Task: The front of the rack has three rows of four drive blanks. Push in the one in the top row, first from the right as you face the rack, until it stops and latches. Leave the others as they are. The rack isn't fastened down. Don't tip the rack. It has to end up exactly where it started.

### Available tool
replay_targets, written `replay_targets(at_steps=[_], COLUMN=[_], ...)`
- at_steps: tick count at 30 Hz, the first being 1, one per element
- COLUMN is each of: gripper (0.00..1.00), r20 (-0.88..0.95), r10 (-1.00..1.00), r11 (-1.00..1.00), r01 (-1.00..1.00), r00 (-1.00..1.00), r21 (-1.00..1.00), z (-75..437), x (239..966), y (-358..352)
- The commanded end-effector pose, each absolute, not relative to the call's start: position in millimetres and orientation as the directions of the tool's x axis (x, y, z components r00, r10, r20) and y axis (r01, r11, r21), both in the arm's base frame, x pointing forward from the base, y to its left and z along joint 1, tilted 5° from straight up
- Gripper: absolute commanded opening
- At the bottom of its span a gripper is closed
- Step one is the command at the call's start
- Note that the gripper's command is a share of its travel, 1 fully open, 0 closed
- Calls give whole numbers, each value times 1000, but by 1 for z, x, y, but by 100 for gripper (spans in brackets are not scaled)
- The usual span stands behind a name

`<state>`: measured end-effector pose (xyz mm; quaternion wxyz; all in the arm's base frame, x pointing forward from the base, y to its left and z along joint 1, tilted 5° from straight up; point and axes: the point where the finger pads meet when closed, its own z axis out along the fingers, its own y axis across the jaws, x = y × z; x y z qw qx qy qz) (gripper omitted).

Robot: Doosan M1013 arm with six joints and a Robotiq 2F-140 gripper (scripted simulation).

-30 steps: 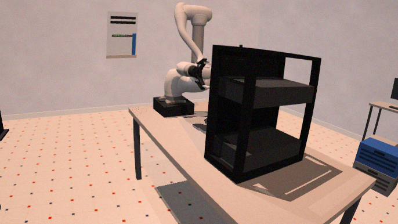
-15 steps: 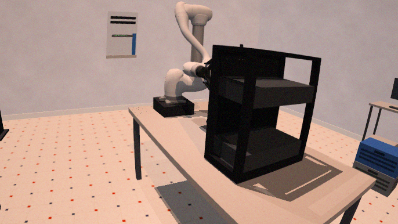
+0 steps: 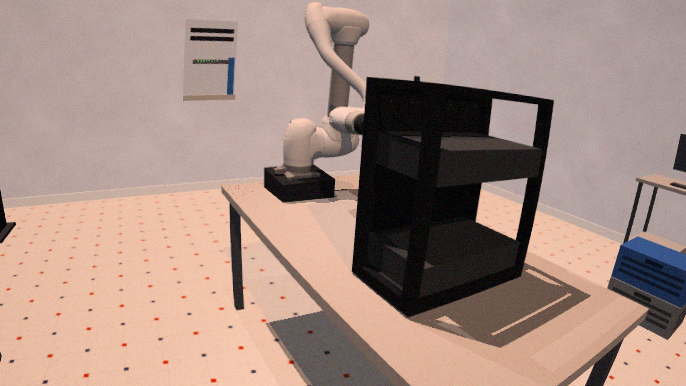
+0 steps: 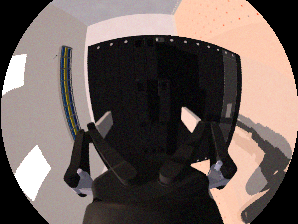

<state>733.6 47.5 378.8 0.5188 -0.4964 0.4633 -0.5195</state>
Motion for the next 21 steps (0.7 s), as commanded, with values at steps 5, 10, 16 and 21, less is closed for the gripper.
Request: replay_targets(at_steps=[5, 10, 16, 21], gripper=[100, 100, 100, 100], r20=[35, 35, 35, 35], r10=[-999, -999, -999, -999], r11=[-33, -33, -33, -33], r01=[79, 79, 79, 79], r00=[30, 30, 30, 30], r21=[-996, -996, -996, -996], z=[380, 380, 380, 380], x=[743, 743, 743, 743], y=[52, 53, 53, 53])
